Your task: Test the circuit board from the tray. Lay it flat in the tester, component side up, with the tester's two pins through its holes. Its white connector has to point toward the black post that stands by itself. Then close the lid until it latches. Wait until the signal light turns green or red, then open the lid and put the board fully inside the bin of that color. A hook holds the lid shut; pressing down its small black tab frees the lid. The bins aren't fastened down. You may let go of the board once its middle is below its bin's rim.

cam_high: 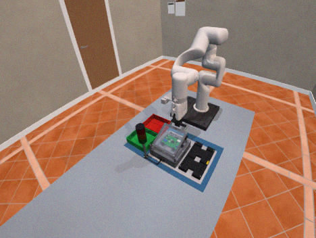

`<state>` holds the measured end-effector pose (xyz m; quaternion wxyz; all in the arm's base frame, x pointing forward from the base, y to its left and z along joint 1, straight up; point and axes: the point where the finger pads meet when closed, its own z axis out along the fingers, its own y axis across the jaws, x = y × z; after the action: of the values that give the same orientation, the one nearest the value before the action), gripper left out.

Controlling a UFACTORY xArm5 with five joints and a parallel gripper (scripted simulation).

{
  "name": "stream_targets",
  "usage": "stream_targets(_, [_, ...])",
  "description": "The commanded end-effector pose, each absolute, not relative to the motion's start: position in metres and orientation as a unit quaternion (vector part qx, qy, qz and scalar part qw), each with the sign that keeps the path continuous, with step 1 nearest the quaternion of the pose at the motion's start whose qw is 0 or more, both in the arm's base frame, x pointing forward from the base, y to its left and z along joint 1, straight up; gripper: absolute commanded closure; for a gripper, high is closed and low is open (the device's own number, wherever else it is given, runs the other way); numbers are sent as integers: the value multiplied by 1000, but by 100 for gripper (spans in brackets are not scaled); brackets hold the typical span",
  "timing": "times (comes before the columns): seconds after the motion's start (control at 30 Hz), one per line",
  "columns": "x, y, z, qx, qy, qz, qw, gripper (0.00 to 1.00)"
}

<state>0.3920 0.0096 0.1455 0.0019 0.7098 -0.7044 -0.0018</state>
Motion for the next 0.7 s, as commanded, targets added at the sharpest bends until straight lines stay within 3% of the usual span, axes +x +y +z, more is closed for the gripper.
stream_targets(0.0, [386,10,130,710,-704,0,0,100])
stream_targets(0.67, [376,9,93,710,-704,0,0,100])
